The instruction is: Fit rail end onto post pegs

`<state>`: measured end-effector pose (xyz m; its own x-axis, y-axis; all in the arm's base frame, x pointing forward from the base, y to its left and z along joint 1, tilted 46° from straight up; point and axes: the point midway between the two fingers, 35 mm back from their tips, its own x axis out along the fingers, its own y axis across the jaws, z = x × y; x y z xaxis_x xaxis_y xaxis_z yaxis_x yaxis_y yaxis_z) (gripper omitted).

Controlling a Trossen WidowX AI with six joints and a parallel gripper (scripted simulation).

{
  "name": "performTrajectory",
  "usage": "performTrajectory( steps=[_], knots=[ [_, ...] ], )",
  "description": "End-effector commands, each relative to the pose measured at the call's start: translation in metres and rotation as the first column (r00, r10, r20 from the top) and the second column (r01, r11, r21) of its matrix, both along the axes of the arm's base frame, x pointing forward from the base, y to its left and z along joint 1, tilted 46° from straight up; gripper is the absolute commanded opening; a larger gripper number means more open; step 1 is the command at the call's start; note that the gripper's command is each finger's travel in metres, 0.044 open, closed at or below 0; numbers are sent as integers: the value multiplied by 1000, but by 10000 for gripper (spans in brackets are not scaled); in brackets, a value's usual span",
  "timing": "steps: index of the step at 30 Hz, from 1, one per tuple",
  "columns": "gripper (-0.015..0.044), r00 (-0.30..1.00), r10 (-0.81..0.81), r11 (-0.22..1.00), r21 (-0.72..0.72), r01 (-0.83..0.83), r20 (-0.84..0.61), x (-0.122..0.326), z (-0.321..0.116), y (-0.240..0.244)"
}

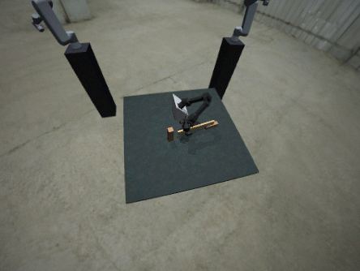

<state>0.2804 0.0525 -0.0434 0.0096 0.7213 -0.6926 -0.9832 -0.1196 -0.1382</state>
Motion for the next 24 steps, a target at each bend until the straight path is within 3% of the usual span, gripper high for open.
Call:
performTrajectory(
  steps=[1, 24],
  knots=[
    [0, 1000, -6, 1000, 0, 6, 5, 1, 2, -4],
    [0, 1000, -6, 1000, 0, 6, 5, 1, 2, -4]
  ],
)
